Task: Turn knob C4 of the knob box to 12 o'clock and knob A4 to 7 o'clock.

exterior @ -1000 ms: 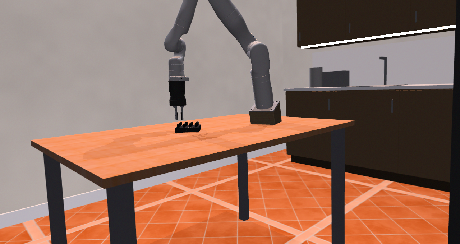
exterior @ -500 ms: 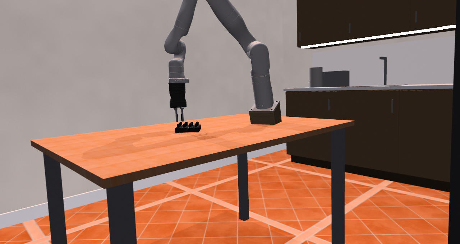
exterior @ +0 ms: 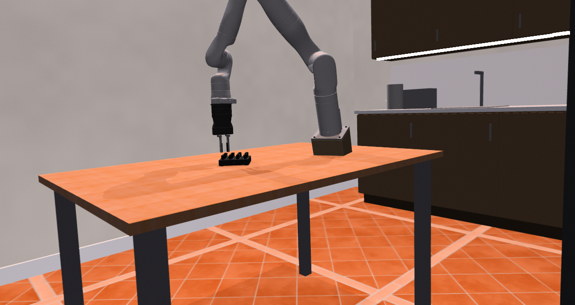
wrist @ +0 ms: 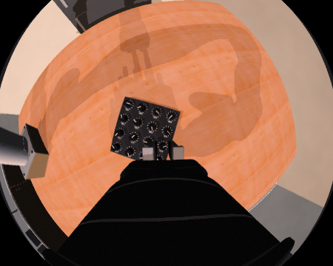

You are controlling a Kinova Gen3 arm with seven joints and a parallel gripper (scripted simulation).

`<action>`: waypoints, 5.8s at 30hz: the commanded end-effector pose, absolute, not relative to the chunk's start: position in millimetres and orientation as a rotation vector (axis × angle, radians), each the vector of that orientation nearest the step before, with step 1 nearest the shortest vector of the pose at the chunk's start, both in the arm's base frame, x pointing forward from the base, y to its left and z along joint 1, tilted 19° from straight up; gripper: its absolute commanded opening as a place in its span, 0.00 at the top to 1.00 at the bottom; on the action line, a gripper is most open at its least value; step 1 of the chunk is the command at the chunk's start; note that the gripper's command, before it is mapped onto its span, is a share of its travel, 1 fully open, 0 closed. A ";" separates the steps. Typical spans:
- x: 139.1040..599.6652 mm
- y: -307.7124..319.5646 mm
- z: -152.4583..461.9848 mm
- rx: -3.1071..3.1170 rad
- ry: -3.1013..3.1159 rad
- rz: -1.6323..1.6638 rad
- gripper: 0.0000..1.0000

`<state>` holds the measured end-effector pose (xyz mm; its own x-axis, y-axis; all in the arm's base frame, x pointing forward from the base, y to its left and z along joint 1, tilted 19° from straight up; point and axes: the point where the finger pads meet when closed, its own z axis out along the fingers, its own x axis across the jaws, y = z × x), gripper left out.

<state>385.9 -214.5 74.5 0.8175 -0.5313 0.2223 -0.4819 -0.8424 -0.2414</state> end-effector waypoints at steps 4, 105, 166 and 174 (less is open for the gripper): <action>386.1 -215.0 75.1 -2.827 0.795 -0.424 0.54; 390.5 -213.7 61.9 -2.827 0.795 -0.424 0.70; 390.5 -213.7 61.9 -3.023 -0.163 -0.500 0.70; 390.5 -213.7 61.9 -3.026 -0.373 -0.510 0.70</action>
